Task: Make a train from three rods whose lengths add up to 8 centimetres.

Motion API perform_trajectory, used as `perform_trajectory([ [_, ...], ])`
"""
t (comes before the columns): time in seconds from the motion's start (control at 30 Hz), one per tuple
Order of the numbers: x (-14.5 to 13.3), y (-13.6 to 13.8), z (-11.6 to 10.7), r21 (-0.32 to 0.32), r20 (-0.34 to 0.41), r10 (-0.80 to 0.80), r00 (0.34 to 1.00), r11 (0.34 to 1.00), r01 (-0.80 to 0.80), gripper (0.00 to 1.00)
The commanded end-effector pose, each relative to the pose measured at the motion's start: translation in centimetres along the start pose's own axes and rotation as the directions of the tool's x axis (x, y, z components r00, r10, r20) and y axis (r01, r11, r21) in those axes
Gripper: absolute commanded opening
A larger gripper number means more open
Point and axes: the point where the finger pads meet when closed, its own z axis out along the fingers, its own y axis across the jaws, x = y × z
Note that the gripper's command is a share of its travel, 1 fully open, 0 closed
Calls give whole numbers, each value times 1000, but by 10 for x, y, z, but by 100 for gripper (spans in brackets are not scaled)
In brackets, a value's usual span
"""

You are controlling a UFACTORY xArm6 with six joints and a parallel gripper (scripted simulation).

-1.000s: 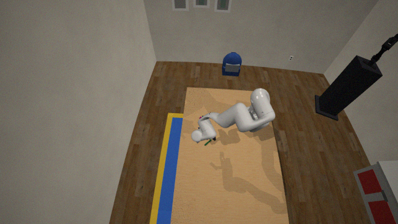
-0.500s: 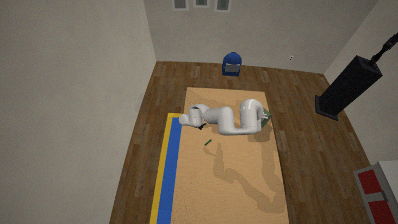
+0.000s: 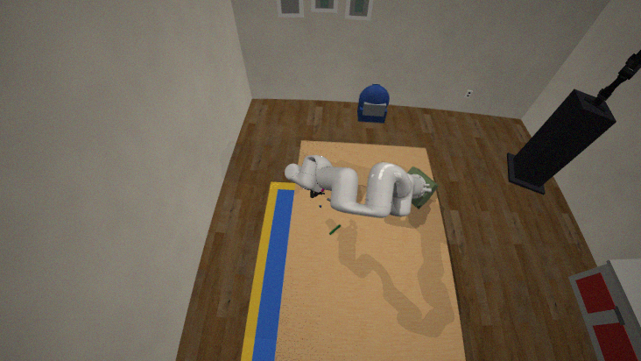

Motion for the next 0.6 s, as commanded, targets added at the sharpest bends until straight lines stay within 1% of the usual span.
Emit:
perform_trajectory([
  [0.0, 6, -11, 17, 99, 25, 131, 991, 986, -133, 100],
  [0.07, 6, -11, 17, 99, 25, 131, 991, 986, -133, 100],
  [0.1, 10, -17, 27, 154, 52, 219, 974, 962, -225, 100],
  [0.17, 11, -19, 31, 173, 65, 254, 965, 950, -261, 100],
  [0.27, 16, -24, 41, 220, 100, 343, 934, 908, -356, 100],
  [0.4, 22, -28, 54, 273, 156, 460, 874, 831, -485, 100],
  [0.57, 32, -31, 69, 316, 232, 590, 773, 706, -634, 100],
])
